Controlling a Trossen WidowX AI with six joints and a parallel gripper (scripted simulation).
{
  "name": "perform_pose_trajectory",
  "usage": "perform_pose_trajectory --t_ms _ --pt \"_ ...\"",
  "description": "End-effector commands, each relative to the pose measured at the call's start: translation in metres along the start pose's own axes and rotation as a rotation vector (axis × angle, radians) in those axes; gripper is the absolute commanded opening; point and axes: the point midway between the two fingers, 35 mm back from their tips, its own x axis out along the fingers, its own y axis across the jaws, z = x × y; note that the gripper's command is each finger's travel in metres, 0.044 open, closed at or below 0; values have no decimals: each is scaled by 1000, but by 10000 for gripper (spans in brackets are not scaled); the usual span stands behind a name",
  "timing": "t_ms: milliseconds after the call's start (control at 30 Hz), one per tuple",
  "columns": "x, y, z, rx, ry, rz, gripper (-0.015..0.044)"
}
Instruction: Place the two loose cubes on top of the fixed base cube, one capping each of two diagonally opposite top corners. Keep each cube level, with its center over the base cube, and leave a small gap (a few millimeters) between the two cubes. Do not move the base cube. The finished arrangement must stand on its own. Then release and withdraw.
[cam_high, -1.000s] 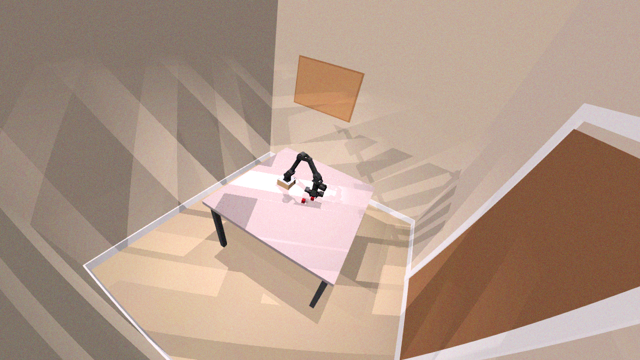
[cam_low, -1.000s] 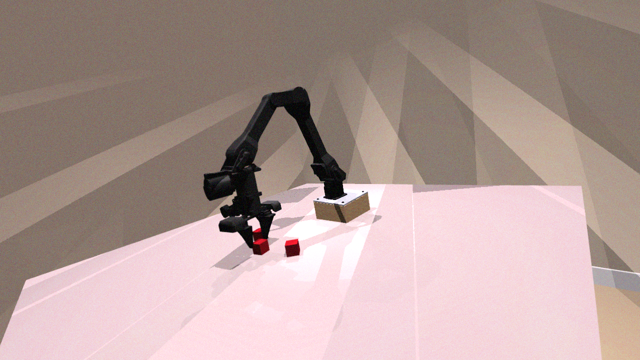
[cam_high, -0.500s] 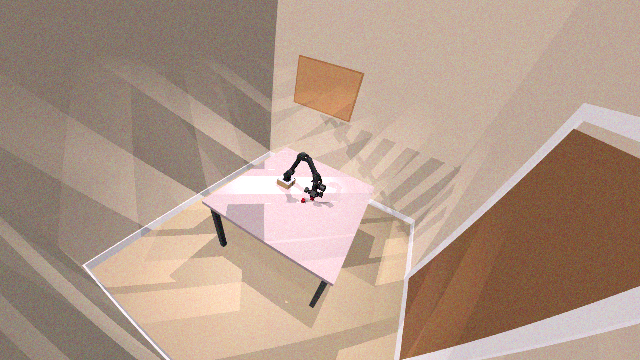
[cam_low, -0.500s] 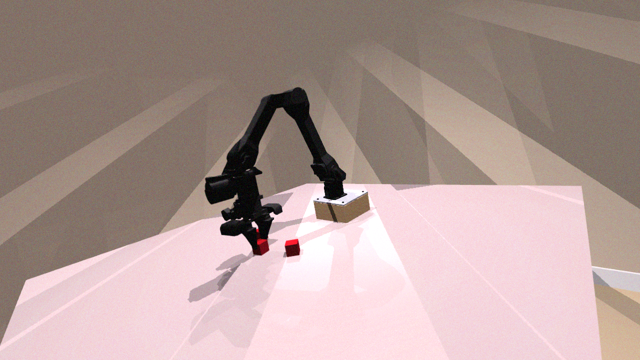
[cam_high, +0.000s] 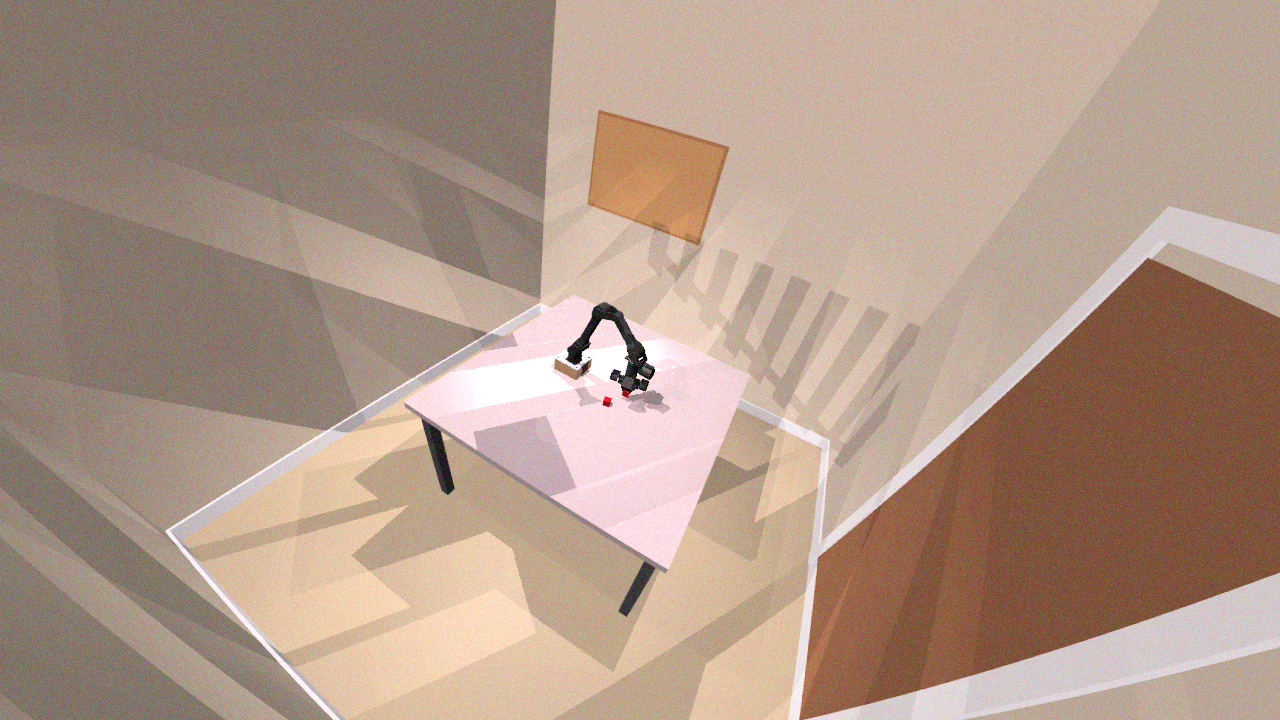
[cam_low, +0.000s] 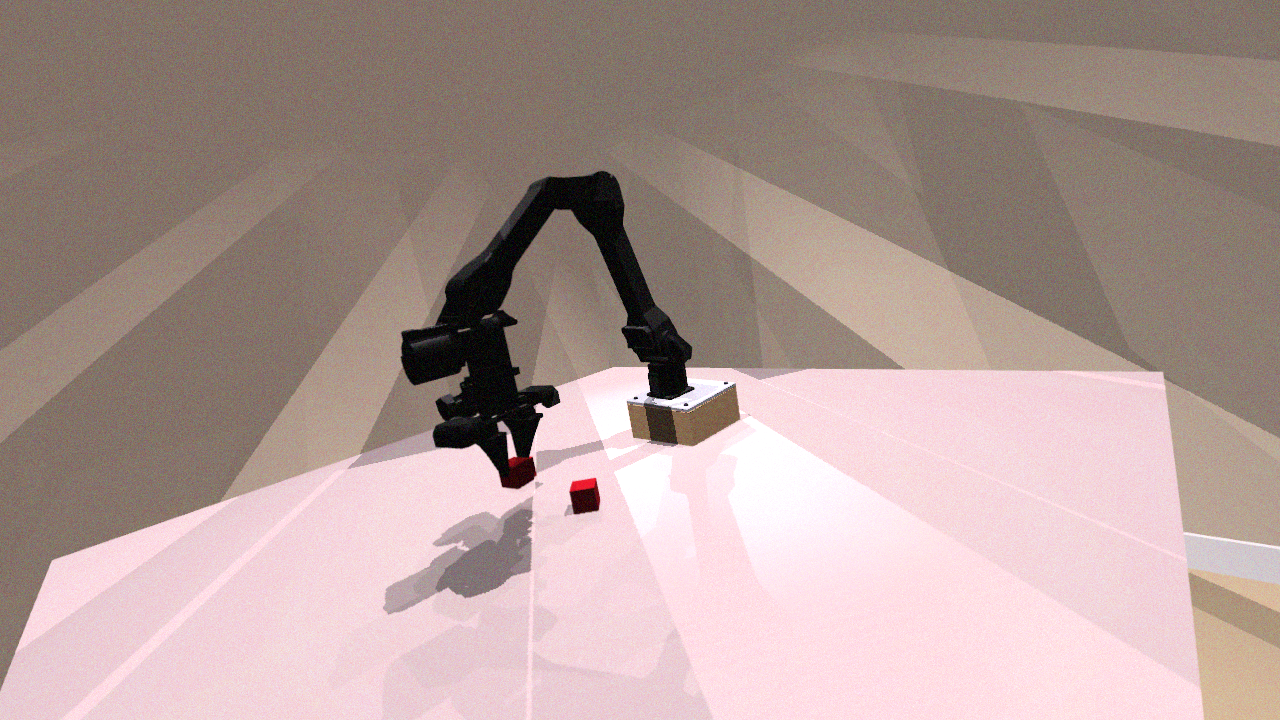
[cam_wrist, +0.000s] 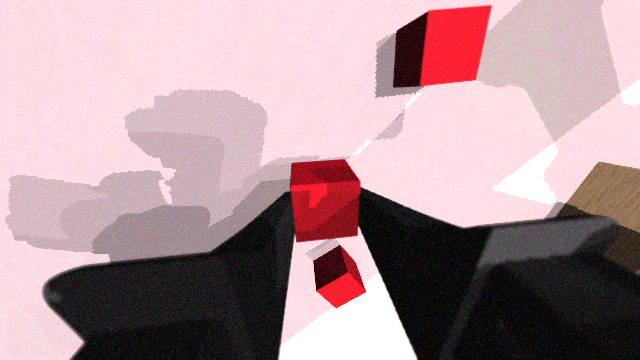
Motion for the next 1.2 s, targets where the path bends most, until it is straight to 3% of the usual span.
perform_pose_trajectory --t_ms 0,767,1167 --pt "-16 4 0 -2 2 13 105" --pt "-75 -1 -2 -8 2 13 105" --pt "-60 5 -35 -451 2 14 105"
